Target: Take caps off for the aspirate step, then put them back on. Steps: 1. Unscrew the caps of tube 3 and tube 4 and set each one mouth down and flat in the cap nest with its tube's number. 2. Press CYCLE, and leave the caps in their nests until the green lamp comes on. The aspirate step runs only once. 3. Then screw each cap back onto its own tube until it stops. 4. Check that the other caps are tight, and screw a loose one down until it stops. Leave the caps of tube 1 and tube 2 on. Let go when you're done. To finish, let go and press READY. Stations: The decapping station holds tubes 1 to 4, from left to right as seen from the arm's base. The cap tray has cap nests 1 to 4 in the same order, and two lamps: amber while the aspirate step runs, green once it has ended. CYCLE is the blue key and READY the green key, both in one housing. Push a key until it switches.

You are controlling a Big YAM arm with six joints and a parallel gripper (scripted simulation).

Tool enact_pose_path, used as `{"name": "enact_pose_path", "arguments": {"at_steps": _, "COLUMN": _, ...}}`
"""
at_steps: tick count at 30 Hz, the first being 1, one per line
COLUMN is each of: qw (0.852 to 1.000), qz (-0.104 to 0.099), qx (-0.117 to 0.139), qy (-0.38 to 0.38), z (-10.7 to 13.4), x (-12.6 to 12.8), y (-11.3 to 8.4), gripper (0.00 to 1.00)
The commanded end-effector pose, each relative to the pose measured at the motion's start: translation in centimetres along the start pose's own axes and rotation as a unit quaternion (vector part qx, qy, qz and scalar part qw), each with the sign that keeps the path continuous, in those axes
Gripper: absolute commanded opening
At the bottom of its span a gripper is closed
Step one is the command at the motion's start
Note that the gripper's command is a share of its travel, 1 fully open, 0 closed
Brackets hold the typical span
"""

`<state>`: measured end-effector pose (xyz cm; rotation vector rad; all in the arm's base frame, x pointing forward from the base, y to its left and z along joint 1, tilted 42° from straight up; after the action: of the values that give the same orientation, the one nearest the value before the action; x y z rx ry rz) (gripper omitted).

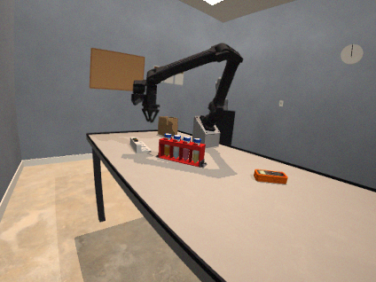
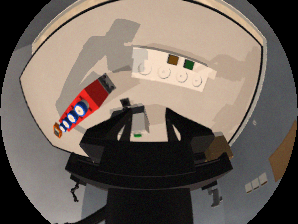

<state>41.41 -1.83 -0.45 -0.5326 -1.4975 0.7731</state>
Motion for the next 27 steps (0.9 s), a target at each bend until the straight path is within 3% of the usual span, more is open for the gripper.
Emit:
{"name": "enact_pose_path", "arguments": {"at_steps": 1, "qw": 0.999, "qz": 0.005, "qx": -0.006, "qy": -0.033, "z": -0.2, "x": 2.2, "y": 0.1, "gripper": 0.49}}
{"name": "enact_pose_path", "arguments": {"at_steps": 9, "qw": 0.999, "qz": 0.006, "qx": -0.006, "qy": -0.045, "z": 0.4, "x": 5.2, "y": 0.3, "gripper": 0.49}}
{"name": "enact_pose_path", "arguments": {"at_steps": 14, "qw": 0.997, "qz": 0.005, "qx": -0.006, "qy": -0.082, "z": 1.6, "x": 9.1, "y": 0.7, "gripper": 0.49}}
{"name": "enact_pose_path", "arguments": {"at_steps": 18, "qw": 0.997, "qz": 0.006, "qx": -0.009, "qy": -0.079, "z": 1.0, "x": 8.4, "y": 0.1, "gripper": 0.49}}
{"name": "enact_pose_path", "arguments": {"at_steps": 19, "qw": 0.998, "qz": 0.001, "qx": -0.006, "qy": -0.059, "z": 1.8, "x": 7.3, "y": 0.6, "gripper": 0.49}}
{"name": "enact_pose_path", "arguments": {"at_steps": 27, "qw": 0.997, "qz": 0.006, "qx": -0.009, "qy": -0.079, "z": 1.0, "x": 8.4, "y": 0.1, "gripper": 0.49}}
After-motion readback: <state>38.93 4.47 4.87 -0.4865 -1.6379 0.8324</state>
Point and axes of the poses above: the point where the finger pads meet when closed, its own y axis out along the fingers, its own x axis across the jaws, z = x × y, the point moved 4 cm from there along -y, back along the fingers, and after that the axes turned 4 degrees about -y, right-handed, at the moved point
